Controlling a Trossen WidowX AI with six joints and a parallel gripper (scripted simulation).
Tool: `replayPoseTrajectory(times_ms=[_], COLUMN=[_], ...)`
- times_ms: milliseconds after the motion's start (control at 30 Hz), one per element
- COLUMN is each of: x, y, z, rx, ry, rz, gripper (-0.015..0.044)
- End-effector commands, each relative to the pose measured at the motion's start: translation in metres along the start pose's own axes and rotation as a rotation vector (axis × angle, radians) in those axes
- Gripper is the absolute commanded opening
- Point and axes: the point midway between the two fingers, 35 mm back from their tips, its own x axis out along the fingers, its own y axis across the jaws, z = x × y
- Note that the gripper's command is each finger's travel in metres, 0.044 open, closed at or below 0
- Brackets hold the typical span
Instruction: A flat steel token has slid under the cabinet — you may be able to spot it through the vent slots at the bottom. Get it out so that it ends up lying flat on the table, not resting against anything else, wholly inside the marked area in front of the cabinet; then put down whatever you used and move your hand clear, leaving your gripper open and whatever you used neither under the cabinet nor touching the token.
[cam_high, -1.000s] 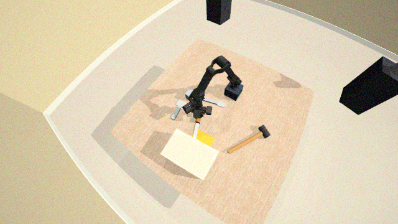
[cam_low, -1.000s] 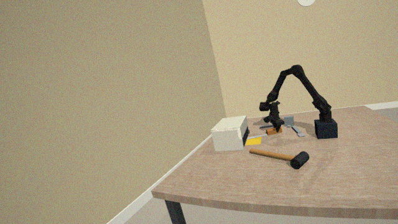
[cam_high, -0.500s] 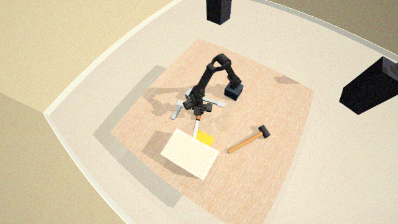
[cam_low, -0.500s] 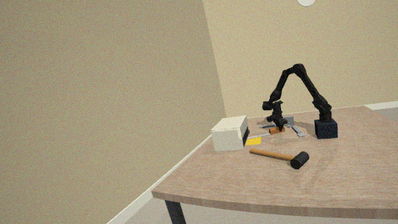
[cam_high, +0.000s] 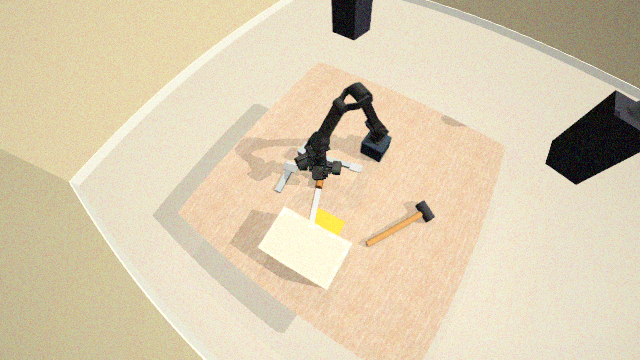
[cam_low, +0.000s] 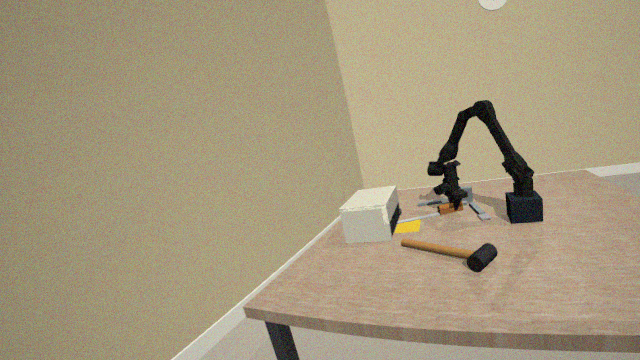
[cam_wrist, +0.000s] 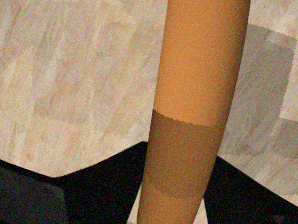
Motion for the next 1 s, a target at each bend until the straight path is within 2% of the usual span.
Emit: replayPoseTrajectory(times_ms=[0, 467, 967], x=[0.001, 0.001, -0.001], y=[0.001, -0.003, -0.004], z=[-0.010, -0.031, -0.026], rx=[0.000, 0.000, -0.080], ry=[0.005, 0.006, 0.003], rz=[0.004, 0.003, 0.001], gripper=[0.0000, 0.0000, 0.0000])
